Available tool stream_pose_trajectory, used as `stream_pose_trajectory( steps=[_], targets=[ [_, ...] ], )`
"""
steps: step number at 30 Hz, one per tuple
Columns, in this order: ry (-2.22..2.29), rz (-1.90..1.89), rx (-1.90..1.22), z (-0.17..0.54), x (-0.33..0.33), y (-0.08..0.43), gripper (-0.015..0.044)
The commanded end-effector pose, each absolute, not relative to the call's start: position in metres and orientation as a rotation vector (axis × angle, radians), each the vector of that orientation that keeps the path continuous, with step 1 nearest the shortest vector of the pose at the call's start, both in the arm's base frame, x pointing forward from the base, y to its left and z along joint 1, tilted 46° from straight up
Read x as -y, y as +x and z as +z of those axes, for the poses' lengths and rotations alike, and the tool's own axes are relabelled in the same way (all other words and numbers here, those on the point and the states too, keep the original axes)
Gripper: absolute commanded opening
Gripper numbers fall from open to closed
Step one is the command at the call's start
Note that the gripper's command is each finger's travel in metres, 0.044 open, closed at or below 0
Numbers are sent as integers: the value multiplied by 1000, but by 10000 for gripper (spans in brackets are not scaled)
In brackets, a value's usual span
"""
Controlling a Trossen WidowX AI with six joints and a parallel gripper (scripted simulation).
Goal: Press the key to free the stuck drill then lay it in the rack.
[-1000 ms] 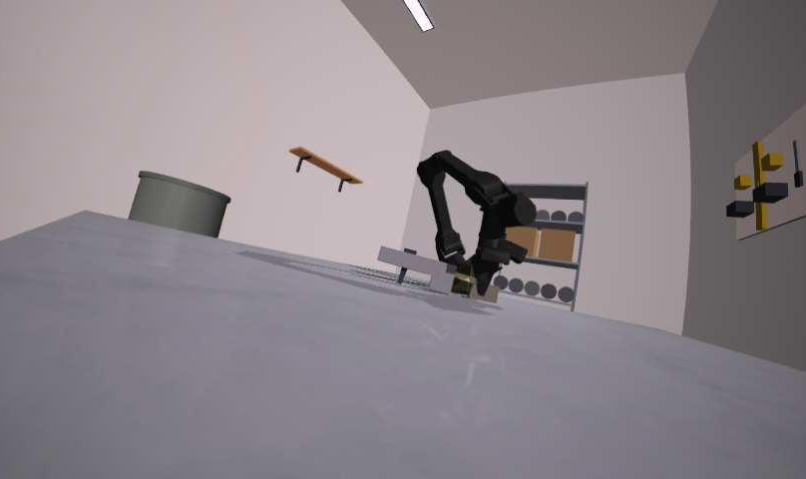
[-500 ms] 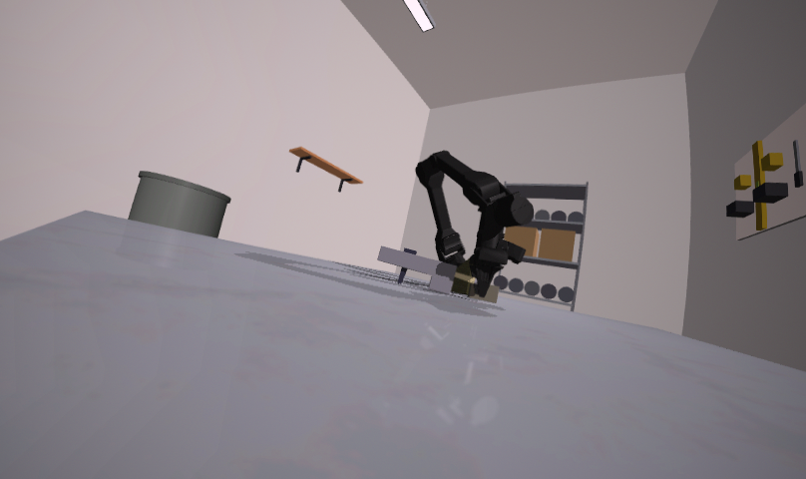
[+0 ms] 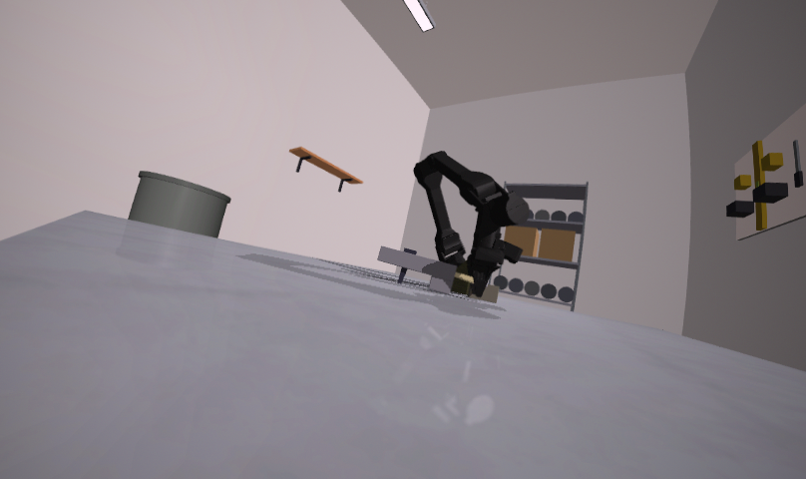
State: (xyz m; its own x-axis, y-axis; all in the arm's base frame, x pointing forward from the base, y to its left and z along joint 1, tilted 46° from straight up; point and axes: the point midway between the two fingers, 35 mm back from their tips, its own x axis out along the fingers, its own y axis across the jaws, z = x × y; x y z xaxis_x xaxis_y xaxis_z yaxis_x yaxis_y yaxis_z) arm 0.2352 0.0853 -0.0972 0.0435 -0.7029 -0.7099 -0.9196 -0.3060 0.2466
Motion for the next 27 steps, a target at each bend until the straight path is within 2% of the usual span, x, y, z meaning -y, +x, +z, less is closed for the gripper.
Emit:
stream_pose_trajectory(
  steps=[1, 13, 27],
  targets=[
    [-2055, 1123, -1656, -96, -83, 235, 440],
    [-2055, 1123, -1656, -93, -79, 237, 440],
    [-2048, 1120, -1651, -94, -81, 238, 72]
  ],
)
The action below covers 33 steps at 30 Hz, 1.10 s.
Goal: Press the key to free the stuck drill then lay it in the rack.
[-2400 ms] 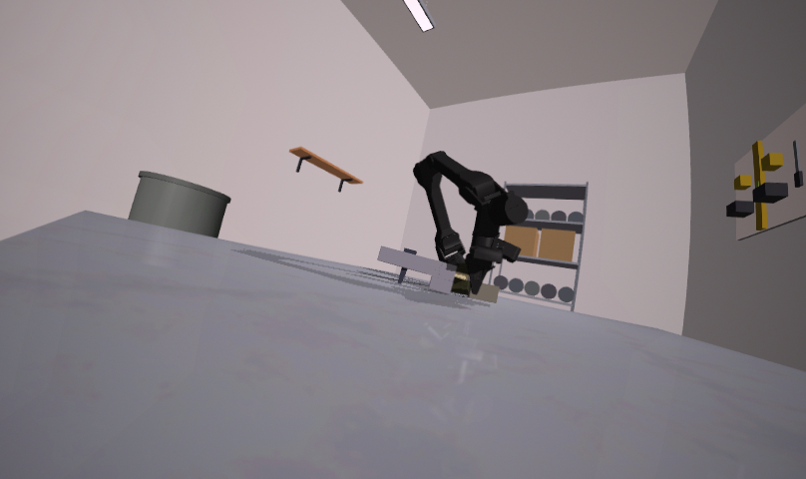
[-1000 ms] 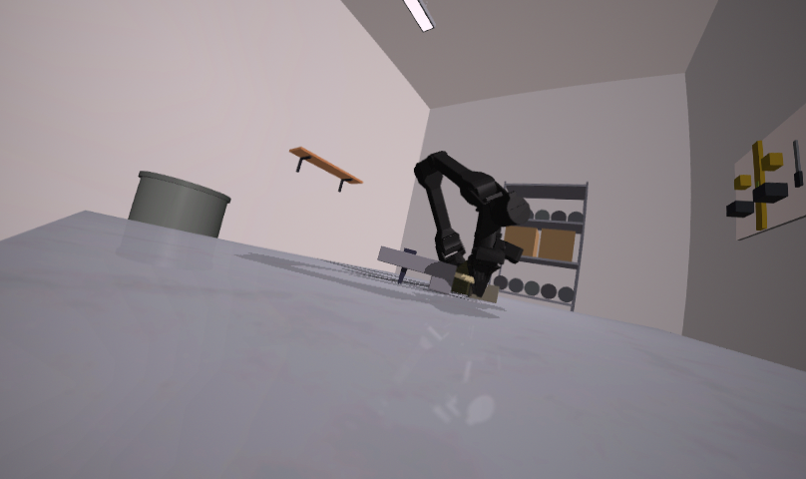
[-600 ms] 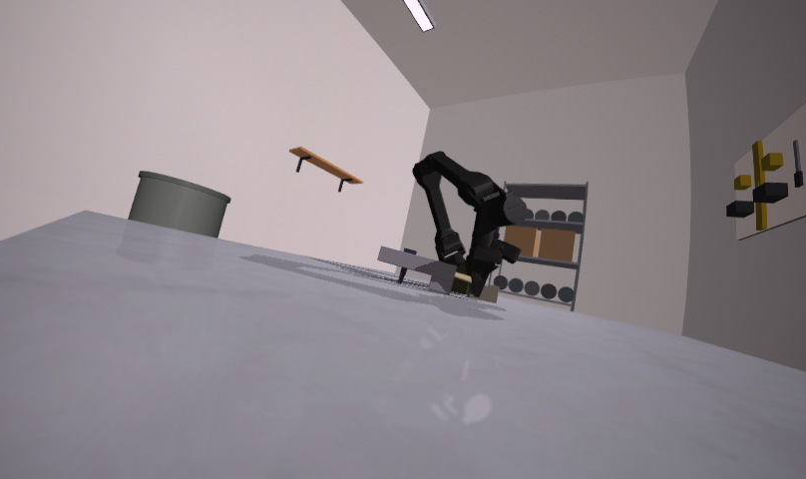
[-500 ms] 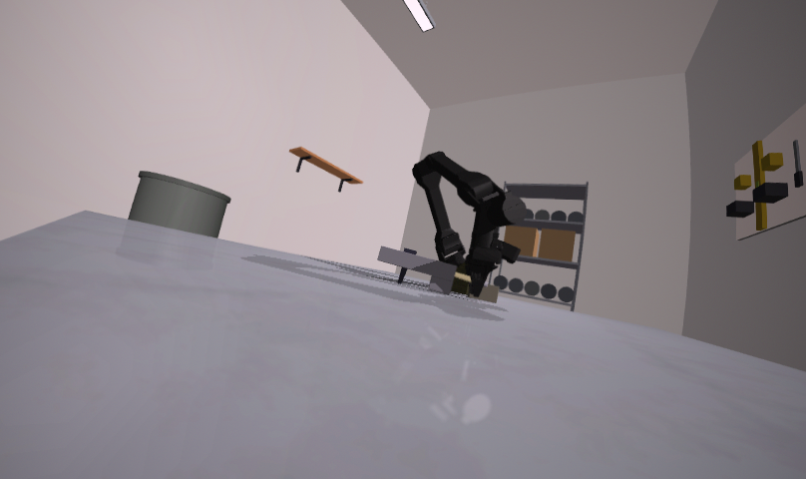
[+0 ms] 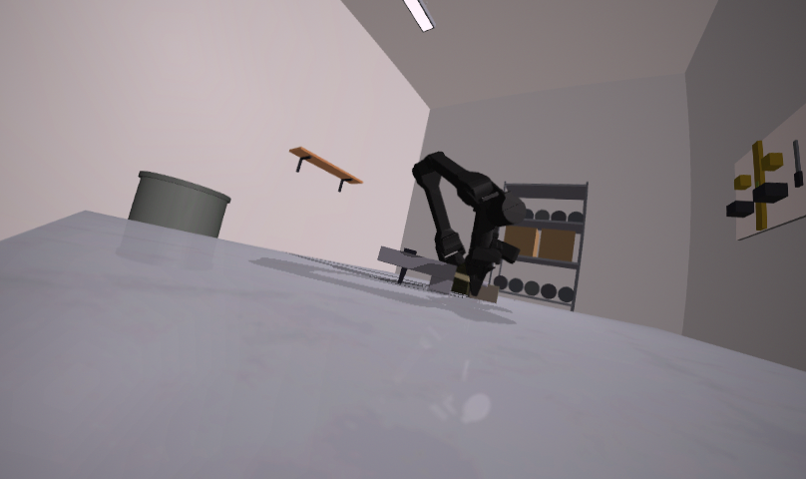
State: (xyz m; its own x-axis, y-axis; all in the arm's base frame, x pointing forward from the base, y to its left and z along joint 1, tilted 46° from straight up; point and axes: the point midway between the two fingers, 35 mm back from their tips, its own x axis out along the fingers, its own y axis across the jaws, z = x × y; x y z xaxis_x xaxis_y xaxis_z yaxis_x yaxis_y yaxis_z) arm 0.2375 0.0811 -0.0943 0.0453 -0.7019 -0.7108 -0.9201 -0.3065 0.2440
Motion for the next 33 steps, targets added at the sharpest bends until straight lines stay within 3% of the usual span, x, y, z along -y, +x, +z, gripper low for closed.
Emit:
stream_pose_trajectory(
  steps=[1, 8, 33],
  targets=[
    [-2048, 1120, -1651, -94, -81, 238, 46],
    [-2048, 1120, -1651, -94, -81, 238, 0],
    [-2055, 1123, -1655, -96, -86, 233, 0]
  ],
)
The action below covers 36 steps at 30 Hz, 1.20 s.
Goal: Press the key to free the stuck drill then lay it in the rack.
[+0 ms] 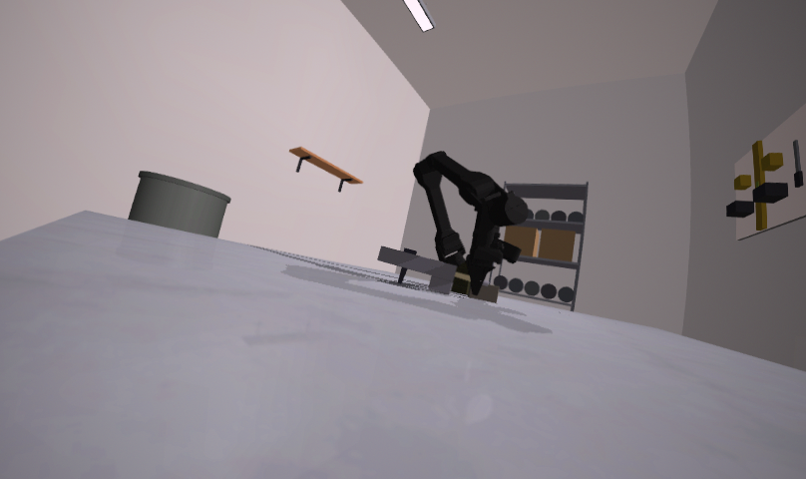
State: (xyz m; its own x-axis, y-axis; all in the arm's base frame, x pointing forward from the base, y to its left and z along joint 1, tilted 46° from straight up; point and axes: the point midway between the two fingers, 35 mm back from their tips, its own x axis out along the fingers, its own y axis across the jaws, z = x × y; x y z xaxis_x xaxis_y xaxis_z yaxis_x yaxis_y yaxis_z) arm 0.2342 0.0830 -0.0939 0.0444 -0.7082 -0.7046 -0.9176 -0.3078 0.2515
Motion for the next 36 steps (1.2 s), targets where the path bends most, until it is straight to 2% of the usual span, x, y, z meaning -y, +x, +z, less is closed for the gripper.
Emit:
stream_pose_trajectory(
  steps=[1, 36],
  targets=[
    [-2055, 1123, -1655, -97, -86, 233, 0],
    [-2053, 1125, -1652, -131, -119, 215, 0]
  ],
)
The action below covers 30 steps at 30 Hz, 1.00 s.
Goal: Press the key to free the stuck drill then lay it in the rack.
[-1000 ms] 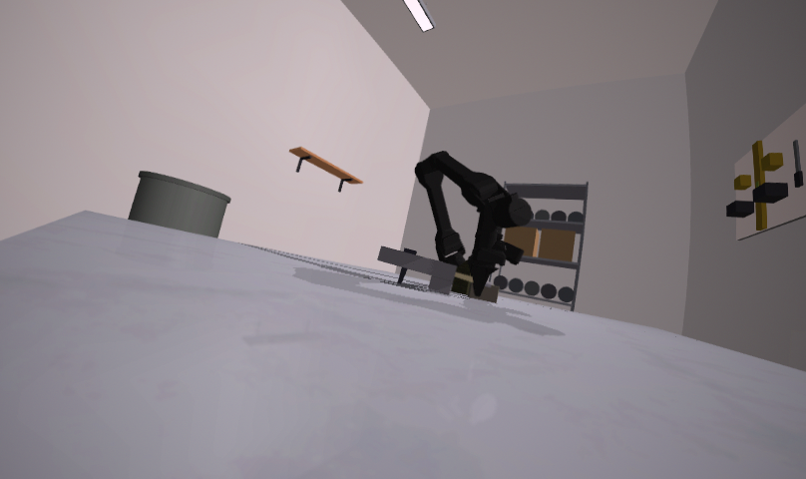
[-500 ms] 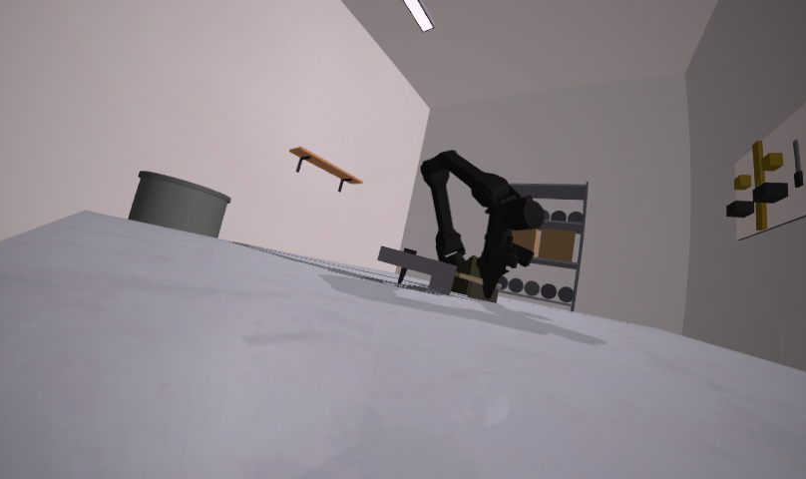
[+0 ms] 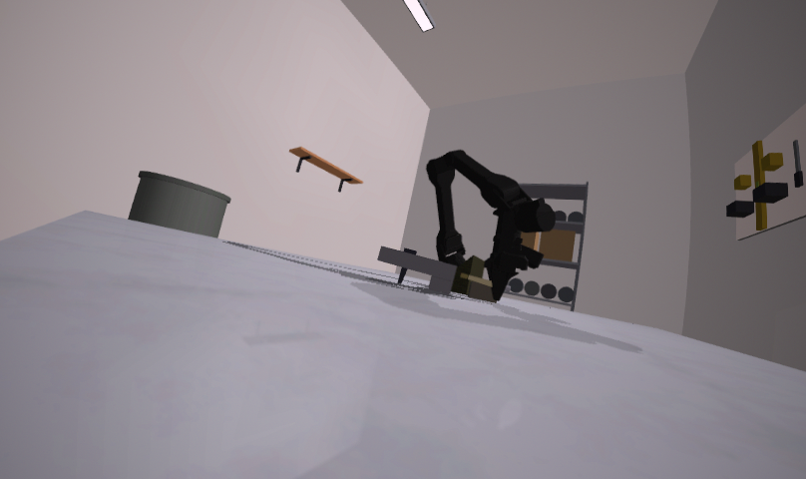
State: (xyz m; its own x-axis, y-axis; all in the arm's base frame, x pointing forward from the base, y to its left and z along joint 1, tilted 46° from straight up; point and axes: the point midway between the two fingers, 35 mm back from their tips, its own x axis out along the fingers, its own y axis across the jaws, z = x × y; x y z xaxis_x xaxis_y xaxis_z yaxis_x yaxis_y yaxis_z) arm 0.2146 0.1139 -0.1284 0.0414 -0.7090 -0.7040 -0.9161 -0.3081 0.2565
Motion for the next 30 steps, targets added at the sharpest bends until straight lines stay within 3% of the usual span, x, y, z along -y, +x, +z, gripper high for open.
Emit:
stream_pose_trajectory(
  steps=[1, 30],
  targets=[
    [-2053, 1125, -1652, -132, -120, 214, 0],
    [-2052, 1126, -1652, -128, -129, 208, 0]
  ],
)
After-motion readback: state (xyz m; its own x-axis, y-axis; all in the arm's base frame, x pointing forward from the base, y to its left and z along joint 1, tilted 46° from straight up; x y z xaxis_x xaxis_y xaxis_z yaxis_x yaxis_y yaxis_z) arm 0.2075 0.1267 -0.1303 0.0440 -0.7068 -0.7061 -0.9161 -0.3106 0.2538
